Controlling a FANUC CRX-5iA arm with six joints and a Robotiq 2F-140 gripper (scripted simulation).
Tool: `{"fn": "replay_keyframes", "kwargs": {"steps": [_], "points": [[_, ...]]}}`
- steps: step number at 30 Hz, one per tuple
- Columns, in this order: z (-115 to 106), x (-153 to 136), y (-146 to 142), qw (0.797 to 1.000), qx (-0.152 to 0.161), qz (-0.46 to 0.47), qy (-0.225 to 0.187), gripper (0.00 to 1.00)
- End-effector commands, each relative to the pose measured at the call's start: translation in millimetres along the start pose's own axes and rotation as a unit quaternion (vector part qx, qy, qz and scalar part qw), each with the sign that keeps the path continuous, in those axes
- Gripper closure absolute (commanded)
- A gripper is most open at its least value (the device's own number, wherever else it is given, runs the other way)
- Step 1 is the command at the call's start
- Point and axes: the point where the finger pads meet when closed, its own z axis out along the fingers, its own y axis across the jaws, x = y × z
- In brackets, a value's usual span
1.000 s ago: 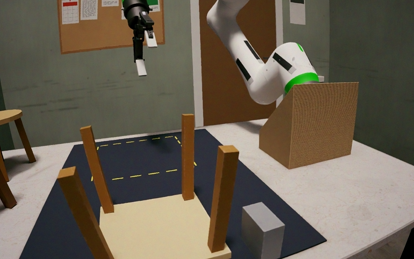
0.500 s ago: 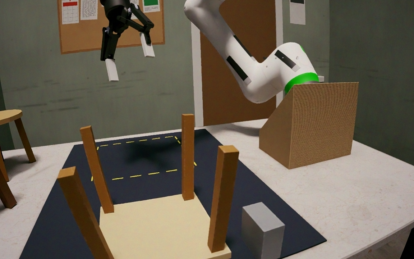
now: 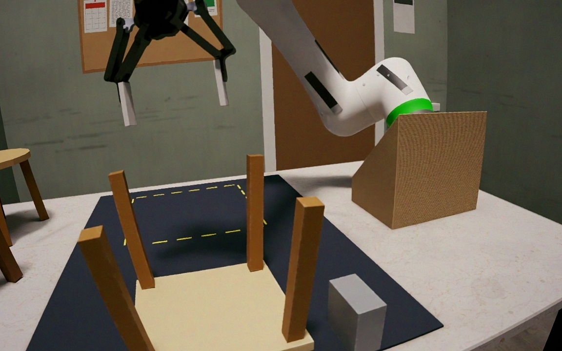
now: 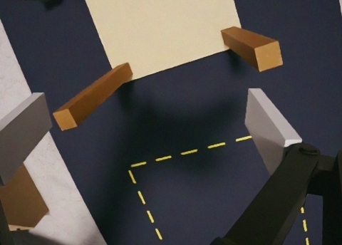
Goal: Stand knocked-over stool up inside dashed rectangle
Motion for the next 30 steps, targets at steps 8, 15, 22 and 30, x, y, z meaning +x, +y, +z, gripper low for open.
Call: {"fn": "replay_keyframes", "kwargs": {"steps": [8, 15, 22, 30], "points": [[34.9, 92.1, -38.3, 0.984, -0.052, -0.158, -0.068, 0.00], [35.7, 93.6, -39.3, 0.983, -0.053, -0.161, -0.070, 0.00], [46.3, 130.9, -105.7, 0.979, -0.082, -0.162, -0.092, 0.62], [62.8, 164.0, -181.9, 0.976, -0.105, -0.161, -0.107, 0.62]]}}
